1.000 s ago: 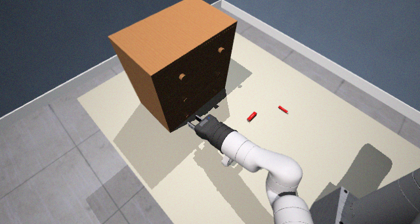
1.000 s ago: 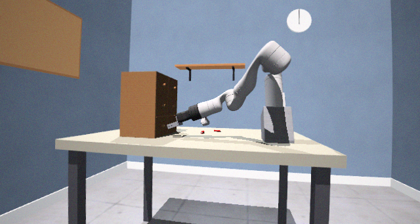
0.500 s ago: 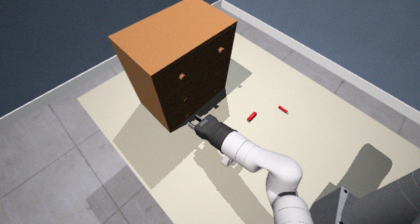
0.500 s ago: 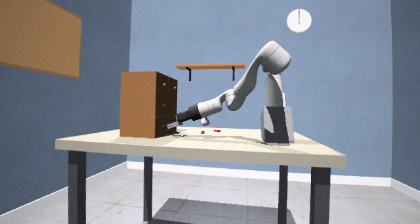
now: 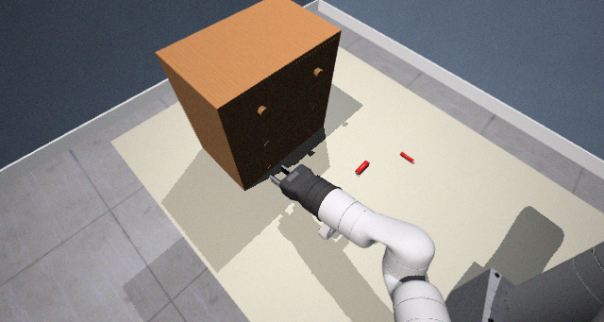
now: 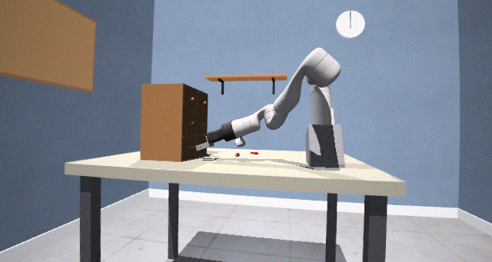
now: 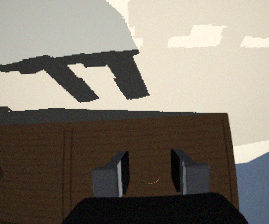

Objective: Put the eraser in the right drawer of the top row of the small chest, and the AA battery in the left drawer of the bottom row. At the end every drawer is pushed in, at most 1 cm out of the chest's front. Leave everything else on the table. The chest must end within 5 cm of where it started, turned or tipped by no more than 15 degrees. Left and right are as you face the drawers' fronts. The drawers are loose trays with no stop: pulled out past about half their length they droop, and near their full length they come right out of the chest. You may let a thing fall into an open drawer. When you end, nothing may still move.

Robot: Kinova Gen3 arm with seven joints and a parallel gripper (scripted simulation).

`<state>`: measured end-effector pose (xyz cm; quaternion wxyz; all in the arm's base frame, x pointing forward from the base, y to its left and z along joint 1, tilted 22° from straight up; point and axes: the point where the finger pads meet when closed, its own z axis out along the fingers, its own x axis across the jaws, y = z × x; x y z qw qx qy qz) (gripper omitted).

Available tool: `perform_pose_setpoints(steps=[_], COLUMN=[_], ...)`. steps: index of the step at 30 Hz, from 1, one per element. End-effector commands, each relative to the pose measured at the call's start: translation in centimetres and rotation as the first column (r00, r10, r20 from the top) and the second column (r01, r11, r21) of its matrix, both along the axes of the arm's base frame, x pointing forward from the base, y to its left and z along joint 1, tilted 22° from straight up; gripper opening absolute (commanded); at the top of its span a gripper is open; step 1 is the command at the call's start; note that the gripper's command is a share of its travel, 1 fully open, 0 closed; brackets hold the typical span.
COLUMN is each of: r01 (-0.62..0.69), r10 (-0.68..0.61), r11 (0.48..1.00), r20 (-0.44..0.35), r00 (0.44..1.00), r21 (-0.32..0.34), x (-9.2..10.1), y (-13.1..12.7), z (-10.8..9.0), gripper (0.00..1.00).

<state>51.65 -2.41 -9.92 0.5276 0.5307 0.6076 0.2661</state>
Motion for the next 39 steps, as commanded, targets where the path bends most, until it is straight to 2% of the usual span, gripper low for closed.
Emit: perform_pose_setpoints(steps=[1,11,25,39], r01=[0.001,0.001,0.000,0.000], r10=[-0.001,-0.001,0.000,0.000], r11=[1.000,1.000,1.000,1.000], r20=[0.005,0.005,0.005,0.005], r00=[1.000,1.000,1.000,1.000], r21=[0.003,0.003,0.003,0.002], x=[-0.1,0.2,2.4,3.4], y=[-0.1,-0.1,-0.4,-0.5], z=[0.1,0.1,0.2,0.2], gripper=[0.67,0.67,0.67,0.67])
